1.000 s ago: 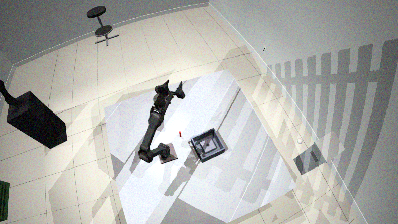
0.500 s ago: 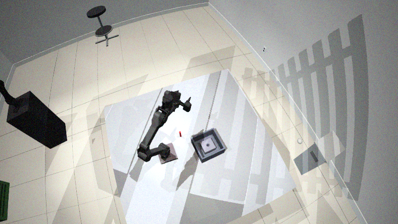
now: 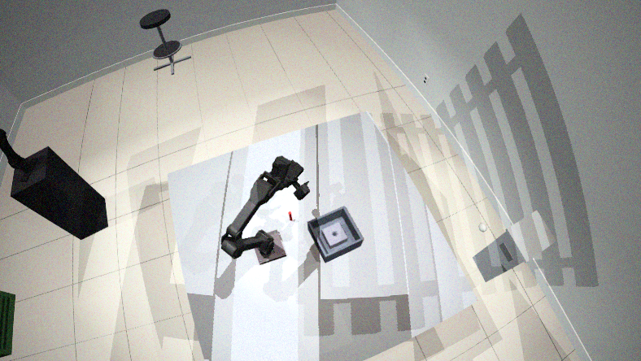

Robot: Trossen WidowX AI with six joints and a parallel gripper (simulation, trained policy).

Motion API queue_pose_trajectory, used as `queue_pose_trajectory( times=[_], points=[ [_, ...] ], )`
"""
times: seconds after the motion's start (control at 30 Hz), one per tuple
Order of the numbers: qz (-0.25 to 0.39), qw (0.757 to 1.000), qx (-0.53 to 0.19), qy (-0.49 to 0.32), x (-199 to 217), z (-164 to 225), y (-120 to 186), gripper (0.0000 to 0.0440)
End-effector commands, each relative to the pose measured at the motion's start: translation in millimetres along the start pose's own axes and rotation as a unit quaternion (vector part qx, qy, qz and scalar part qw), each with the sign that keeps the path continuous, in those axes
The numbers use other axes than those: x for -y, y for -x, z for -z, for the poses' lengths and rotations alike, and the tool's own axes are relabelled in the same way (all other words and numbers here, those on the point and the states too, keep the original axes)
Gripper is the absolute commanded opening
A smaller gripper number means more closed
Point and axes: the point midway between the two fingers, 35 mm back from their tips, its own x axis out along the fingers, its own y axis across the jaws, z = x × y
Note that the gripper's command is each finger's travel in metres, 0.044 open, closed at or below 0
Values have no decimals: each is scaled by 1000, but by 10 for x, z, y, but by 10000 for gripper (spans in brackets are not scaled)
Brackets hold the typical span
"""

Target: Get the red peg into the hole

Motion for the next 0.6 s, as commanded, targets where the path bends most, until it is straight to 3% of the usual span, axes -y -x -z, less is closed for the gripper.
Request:
queue_pose_trajectory(
  times=[0.0,0.27,0.57],
  points=[
    [34,997,-50,-45,134,233,-116,440],
    [96,977,-138,-129,309,673,-251,440],
    [180,933,-226,-214,449,1178,-342,440]
  ],
)
